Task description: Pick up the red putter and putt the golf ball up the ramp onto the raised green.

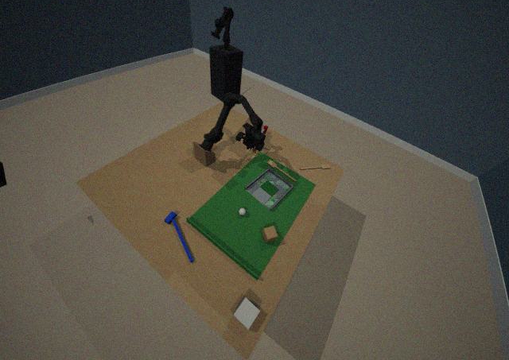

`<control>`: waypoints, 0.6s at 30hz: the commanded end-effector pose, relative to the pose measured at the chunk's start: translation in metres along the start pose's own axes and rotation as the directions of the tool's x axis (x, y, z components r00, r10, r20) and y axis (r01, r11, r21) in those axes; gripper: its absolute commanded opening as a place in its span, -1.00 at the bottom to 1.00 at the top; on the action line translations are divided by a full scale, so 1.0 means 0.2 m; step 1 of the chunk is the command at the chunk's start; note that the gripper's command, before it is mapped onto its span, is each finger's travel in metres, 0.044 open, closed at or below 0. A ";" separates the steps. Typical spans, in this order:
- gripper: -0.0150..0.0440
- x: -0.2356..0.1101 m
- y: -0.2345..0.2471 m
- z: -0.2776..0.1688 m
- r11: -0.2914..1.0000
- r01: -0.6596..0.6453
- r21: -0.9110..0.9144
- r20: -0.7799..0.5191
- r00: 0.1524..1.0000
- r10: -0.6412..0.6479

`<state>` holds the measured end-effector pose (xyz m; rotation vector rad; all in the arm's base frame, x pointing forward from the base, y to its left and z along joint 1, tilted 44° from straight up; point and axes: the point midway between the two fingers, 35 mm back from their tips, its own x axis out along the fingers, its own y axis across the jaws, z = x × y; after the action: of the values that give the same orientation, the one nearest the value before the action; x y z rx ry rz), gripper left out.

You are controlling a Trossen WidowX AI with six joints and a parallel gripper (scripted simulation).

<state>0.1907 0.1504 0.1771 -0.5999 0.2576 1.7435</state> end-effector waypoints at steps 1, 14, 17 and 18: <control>-0.49 0.00 0.00 0.00 1.000 0.001 0.005 -0.001 1.000 -0.001; -0.49 -0.13 -0.17 -0.33 0.938 0.076 0.337 -0.102 0.994 -0.044; -0.49 -0.17 -0.20 -0.42 0.906 0.097 0.413 -0.124 0.991 -0.050; -0.49 -0.18 -0.21 -0.44 0.893 0.104 0.437 -0.131 0.990 -0.052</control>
<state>0.2454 0.1041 0.1367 -0.4186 0.6078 1.5632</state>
